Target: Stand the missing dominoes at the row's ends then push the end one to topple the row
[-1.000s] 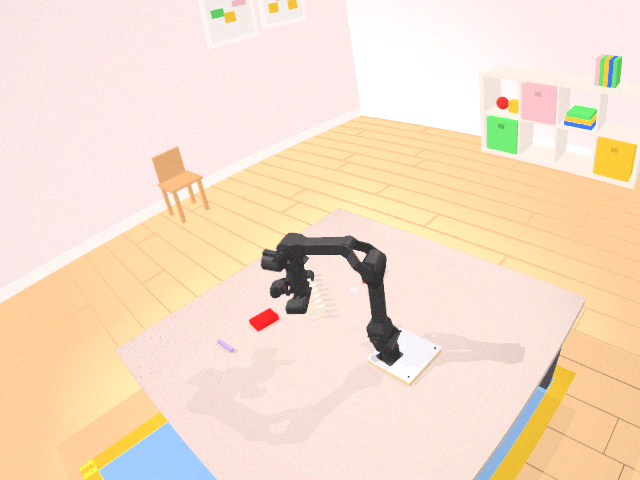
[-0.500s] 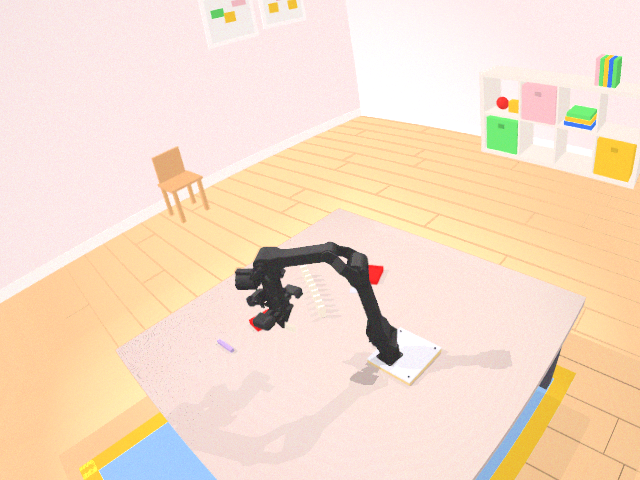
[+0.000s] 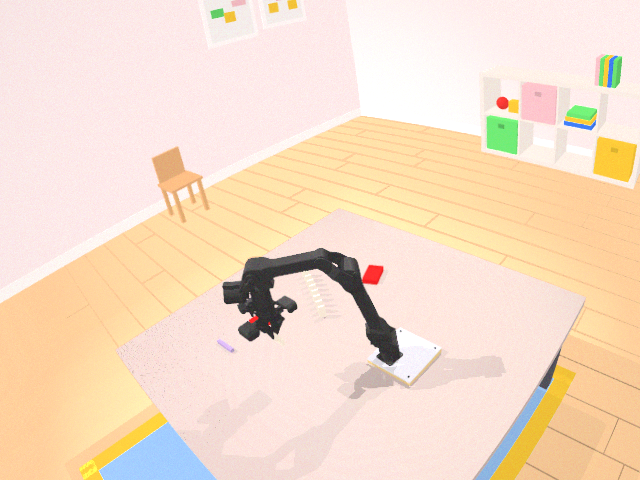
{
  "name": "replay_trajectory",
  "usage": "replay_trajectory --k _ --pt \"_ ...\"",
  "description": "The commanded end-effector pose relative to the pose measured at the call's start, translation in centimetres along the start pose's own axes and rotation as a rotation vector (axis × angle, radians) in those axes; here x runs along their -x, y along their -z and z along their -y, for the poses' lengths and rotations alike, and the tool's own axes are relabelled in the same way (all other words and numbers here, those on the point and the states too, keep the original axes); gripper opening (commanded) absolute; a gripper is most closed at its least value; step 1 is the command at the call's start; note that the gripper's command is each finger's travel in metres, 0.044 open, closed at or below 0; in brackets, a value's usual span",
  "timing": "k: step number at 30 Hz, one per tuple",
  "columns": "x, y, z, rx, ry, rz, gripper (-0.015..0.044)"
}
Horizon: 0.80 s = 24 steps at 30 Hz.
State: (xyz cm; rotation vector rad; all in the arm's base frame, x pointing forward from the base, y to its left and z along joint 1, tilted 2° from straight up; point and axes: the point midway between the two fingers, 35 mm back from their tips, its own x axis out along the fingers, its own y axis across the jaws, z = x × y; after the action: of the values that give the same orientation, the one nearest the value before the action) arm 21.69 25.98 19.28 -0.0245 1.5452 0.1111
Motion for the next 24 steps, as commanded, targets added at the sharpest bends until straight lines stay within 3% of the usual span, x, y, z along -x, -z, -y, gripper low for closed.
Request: replay_trajectory --k 1,24 --pt "-0.3 -0.4 -0.6 0.008 -0.004 0.036 0.0026" --pt "-4.9 -4.9 -6.3 0.267 -0.029 0.542 0.0026"
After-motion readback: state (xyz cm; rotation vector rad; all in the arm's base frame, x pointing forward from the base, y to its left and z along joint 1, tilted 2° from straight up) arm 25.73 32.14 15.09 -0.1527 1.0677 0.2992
